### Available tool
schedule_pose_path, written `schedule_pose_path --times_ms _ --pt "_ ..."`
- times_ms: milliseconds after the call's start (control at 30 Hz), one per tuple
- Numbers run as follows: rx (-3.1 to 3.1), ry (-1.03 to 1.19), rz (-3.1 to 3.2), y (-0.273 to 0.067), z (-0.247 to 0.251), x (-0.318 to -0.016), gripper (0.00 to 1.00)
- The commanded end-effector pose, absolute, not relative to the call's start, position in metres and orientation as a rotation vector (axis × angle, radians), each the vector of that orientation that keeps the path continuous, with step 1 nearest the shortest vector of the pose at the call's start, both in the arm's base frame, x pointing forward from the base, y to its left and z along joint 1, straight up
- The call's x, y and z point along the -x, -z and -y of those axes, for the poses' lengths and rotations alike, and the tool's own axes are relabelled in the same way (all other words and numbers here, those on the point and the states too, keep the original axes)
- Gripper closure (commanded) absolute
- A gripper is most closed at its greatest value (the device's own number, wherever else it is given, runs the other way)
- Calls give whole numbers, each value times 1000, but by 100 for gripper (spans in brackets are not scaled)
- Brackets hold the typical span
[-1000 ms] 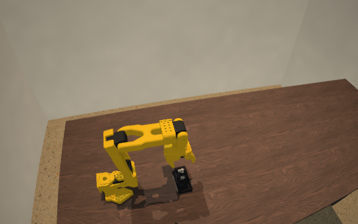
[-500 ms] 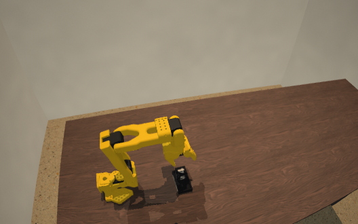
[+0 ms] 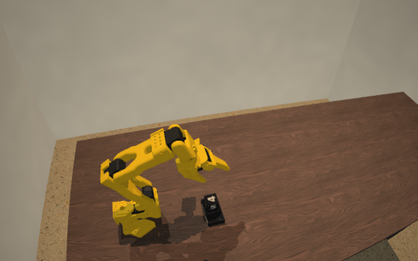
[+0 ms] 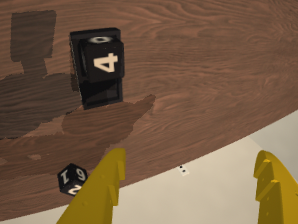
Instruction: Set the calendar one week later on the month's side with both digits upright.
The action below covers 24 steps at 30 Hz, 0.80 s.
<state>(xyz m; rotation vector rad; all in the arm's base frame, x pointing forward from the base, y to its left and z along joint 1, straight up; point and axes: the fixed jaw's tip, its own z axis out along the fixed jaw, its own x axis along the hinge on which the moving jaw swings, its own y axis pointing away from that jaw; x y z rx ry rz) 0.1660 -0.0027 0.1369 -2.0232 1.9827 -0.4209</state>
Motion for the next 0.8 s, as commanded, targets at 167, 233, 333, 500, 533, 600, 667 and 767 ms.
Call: schedule_pose_path --times_ms 167,233,333,500,533,600,667,767 --pt "1952 537 -1902 -157 3 -165 65" --pt "1952 537 -1902 -157 3 -165 65" --pt "1952 537 -1902 -157 3 -165 65" --pt "1960 544 -1899 -157 5 -166 65" --pt "1963 547 -1898 -157 5 -166 65" --pt "1972 555 -1895 -157 7 -166 65" --pt "1984 566 -1890 -157 10 -167 65" --pt "2000 579 -1885 -157 13 -168 65"
